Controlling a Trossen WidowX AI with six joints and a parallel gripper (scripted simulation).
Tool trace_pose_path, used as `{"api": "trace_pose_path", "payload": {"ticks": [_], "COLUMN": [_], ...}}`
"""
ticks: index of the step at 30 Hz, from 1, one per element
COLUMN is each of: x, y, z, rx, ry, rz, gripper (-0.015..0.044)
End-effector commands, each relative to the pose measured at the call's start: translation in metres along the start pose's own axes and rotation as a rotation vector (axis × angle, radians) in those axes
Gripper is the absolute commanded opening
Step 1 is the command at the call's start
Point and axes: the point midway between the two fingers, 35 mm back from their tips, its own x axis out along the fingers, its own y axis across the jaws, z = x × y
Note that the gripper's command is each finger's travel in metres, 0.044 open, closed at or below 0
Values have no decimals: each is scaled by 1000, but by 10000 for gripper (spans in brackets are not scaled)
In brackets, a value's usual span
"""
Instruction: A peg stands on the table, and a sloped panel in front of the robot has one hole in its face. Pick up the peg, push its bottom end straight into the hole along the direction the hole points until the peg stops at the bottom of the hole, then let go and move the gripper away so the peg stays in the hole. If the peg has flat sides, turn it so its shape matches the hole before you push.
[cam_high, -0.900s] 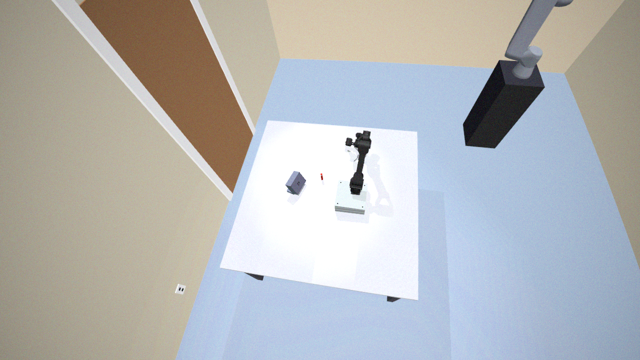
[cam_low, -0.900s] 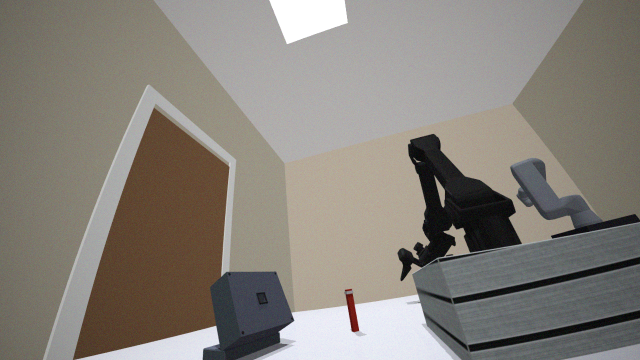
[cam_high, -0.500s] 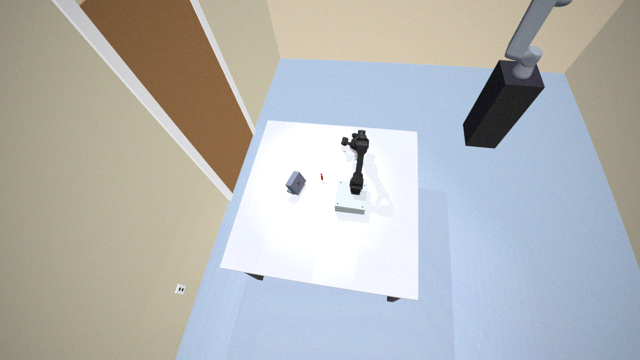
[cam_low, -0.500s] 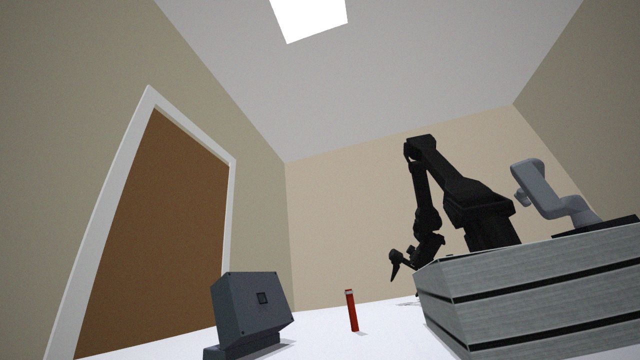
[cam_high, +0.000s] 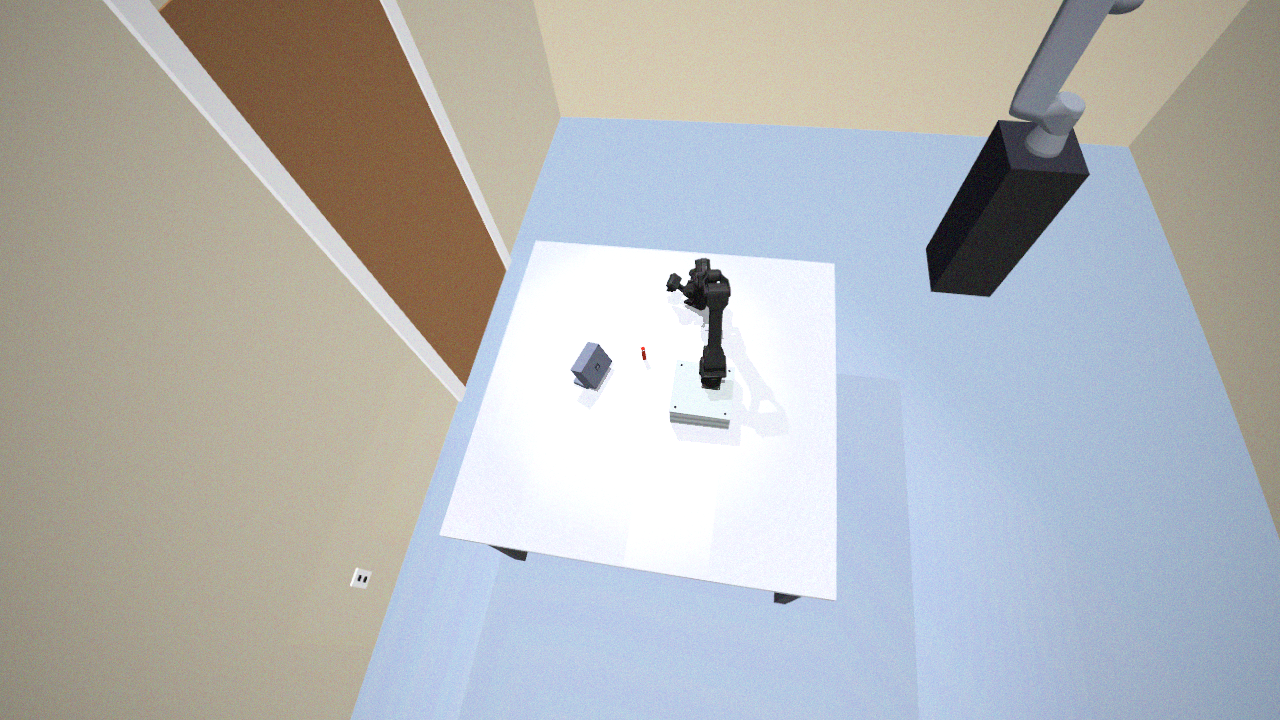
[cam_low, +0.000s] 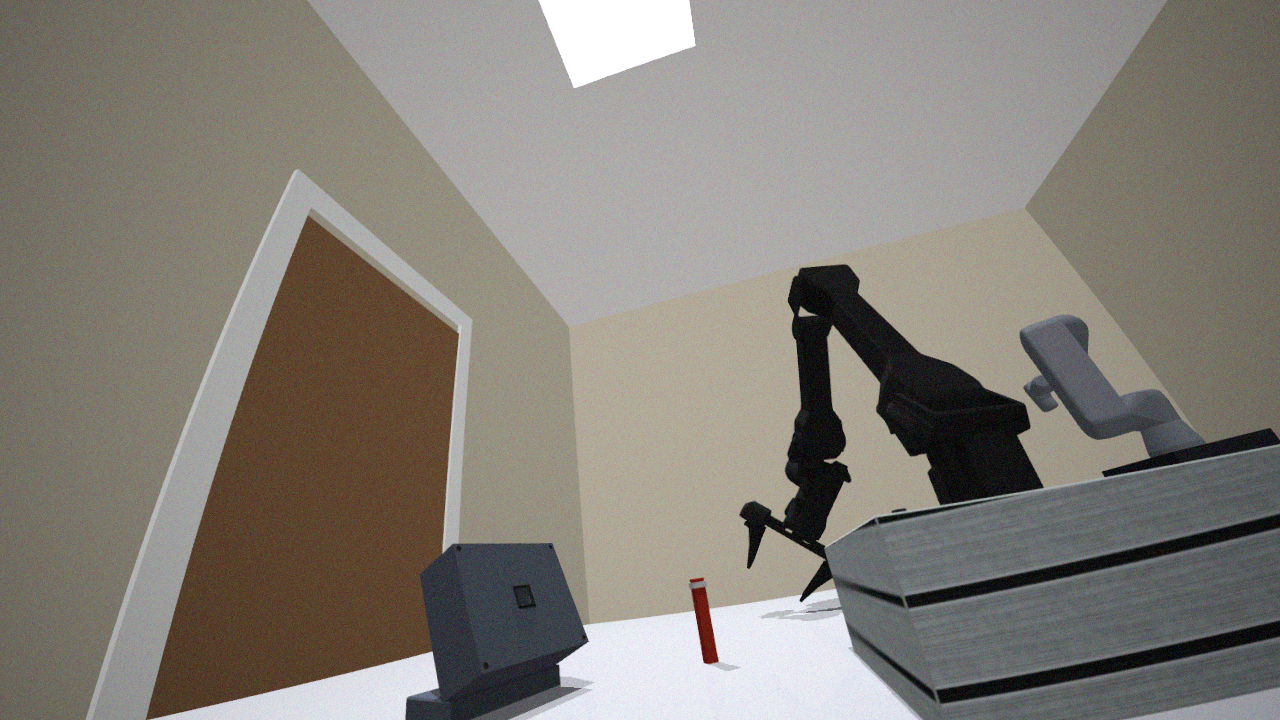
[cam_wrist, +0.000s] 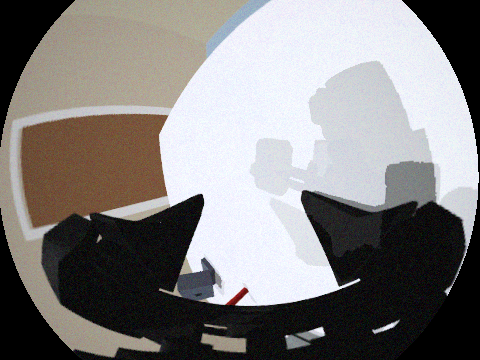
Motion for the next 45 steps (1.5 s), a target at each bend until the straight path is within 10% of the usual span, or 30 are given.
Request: {"api": "trace_pose_path", "payload": {"ticks": [1, 45], "x": [5, 7], "y": [12, 87], "z": [-13, -173], "rx": [63, 572], "ry": [32, 141], "rz": [-28, -455], "gripper": [440, 440]}}
